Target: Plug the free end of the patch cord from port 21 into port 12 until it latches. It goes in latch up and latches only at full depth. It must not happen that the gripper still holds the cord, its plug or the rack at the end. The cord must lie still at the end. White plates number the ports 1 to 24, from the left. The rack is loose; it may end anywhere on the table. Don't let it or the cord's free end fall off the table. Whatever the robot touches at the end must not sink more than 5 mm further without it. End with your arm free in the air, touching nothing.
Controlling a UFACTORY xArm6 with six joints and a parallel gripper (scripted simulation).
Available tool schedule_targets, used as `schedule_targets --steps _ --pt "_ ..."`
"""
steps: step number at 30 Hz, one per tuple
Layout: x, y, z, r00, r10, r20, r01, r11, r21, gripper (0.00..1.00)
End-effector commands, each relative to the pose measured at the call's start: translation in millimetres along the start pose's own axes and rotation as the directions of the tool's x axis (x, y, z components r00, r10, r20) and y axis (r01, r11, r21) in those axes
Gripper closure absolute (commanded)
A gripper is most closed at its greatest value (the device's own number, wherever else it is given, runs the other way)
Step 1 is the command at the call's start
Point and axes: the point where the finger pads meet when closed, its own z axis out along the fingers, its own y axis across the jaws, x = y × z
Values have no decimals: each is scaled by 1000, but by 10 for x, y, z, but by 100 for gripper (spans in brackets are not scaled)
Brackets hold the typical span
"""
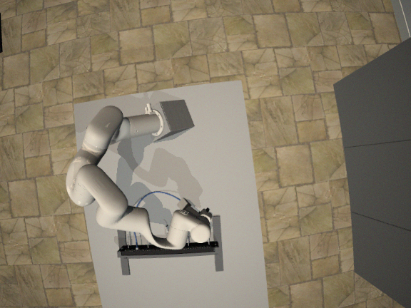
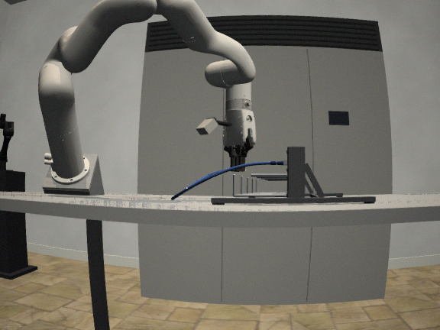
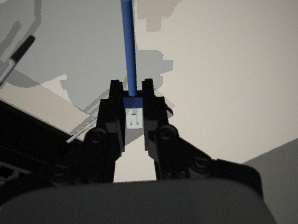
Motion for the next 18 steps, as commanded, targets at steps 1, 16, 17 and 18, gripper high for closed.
schedule_targets --steps 1,16,17,18 --pt "38 -100 -38 999 51 7 -52 999 1 100" --pt "412 -835 -168 903 430 5 -430 903 -3 100" --pt "412 -835 -168 903 430 5 -430 903 -3 100" --pt "412 -835 -168 903 430 5 -430 903 -3 100"
